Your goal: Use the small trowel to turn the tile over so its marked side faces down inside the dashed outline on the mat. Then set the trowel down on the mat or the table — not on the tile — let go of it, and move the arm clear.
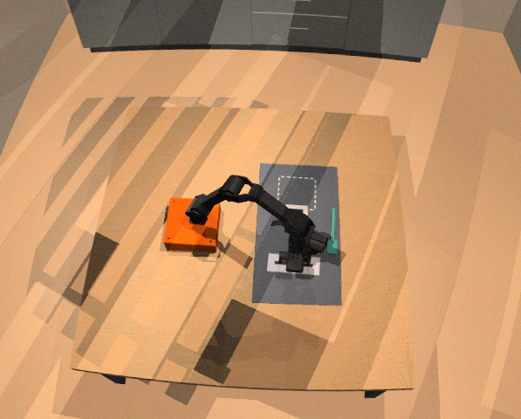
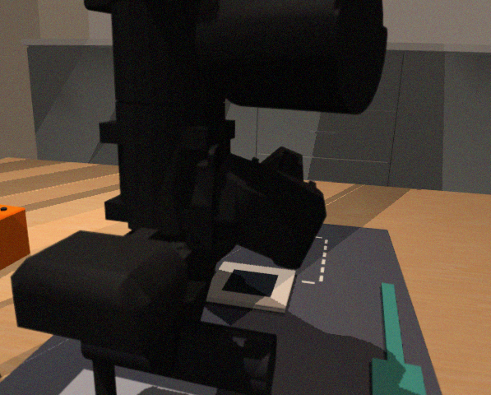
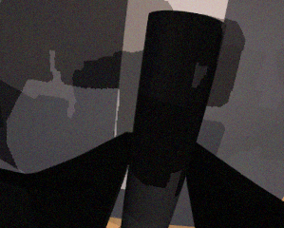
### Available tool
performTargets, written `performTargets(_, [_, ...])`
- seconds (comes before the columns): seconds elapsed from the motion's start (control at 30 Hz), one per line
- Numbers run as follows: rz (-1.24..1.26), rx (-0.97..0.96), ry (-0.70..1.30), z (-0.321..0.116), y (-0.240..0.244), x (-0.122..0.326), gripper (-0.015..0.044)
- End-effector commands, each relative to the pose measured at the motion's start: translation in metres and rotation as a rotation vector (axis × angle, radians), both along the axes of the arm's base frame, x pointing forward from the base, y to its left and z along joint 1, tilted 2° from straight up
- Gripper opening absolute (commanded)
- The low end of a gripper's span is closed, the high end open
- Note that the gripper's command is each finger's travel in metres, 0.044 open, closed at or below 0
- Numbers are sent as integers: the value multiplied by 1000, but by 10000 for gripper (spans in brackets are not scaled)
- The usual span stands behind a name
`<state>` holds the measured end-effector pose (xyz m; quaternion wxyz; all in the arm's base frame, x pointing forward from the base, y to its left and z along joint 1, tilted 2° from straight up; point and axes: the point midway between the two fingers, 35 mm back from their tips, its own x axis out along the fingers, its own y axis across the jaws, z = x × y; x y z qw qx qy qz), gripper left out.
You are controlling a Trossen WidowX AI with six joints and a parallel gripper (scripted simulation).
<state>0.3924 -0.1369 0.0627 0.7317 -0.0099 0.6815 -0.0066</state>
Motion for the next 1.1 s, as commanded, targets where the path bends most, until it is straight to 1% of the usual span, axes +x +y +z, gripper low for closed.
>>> performTargets(0.0, [115, -10, 4, -1, 0, 0, 130])
performTargets(1.07, [1047, -75, 26, -1, 0, 0, 130])
